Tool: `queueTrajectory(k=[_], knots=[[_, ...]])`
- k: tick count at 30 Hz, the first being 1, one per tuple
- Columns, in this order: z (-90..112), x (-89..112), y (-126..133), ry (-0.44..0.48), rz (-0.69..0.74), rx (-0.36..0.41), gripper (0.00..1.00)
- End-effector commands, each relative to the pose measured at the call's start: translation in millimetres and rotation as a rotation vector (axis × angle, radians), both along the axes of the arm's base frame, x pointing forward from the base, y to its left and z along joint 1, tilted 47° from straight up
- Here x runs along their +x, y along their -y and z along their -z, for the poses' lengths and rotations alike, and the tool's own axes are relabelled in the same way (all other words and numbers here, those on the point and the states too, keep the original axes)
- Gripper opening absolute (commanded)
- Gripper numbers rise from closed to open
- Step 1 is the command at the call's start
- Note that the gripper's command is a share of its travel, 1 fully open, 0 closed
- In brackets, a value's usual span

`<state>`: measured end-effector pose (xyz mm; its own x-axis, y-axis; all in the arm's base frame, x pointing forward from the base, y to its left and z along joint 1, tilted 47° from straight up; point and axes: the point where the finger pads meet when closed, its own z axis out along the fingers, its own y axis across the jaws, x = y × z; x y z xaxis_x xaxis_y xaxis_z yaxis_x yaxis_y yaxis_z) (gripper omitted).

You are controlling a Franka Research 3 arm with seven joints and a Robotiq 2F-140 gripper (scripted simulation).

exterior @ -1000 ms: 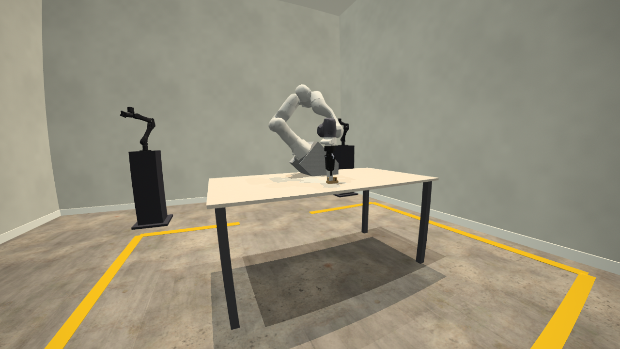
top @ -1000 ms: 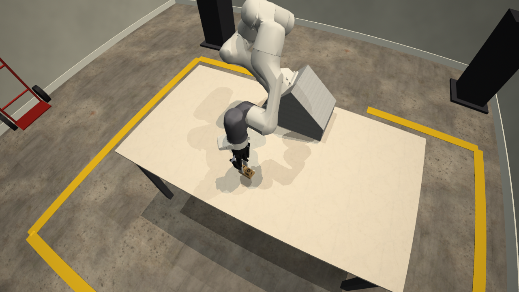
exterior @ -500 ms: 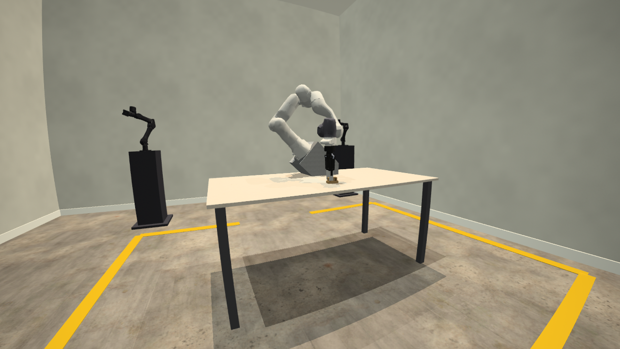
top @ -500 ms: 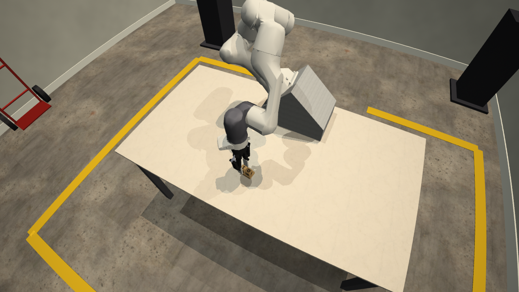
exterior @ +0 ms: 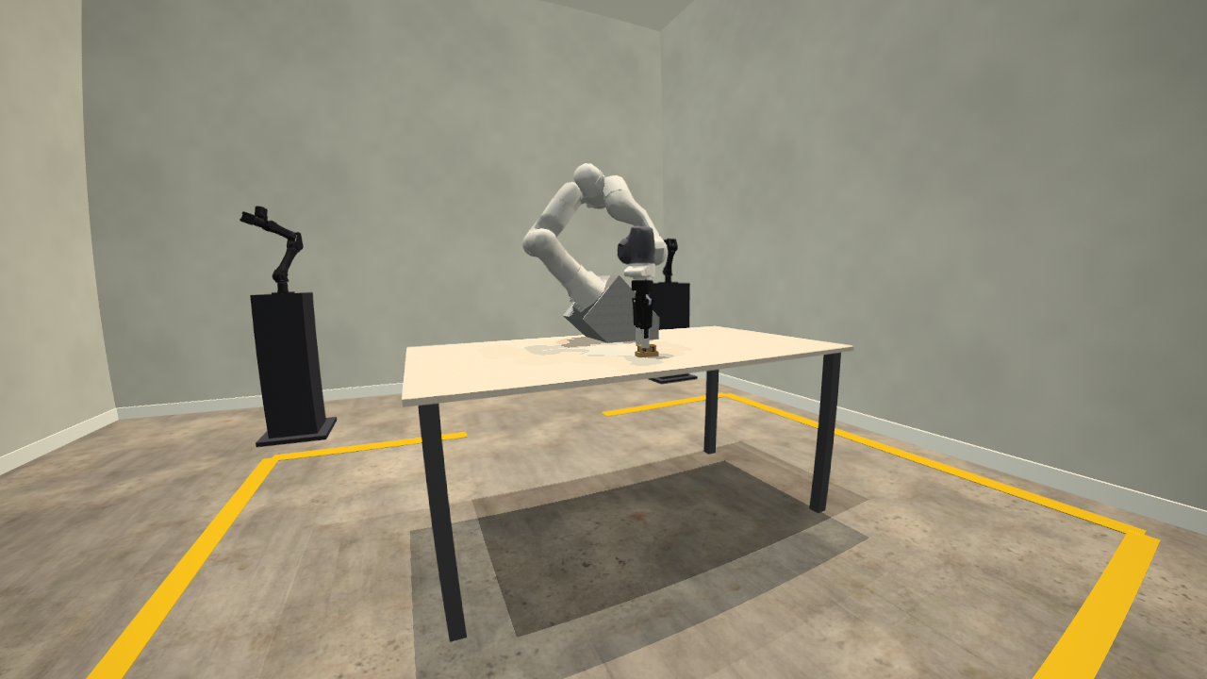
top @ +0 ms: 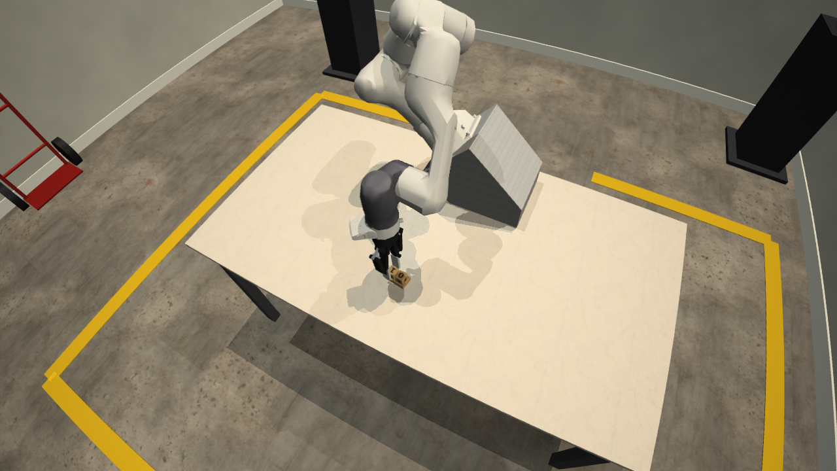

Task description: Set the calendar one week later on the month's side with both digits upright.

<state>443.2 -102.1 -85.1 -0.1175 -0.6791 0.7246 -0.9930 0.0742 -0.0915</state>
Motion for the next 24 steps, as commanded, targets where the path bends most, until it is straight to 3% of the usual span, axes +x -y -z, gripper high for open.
queueTrajectory(k=[1, 14, 23, 24], knots=[[-9.4, -2.0, -10.9, -0.003, 0.007, 0.001, 0.28], [-46.7, -2.1, -50.7, -0.003, 0.007, 0.001, 0.28], [-52.6, -2.1, -57.0, -0.003, 0.007, 0.001, 0.28], [-52.6, -2.1, -57.0, -0.003, 0.007, 0.001, 1.00]])
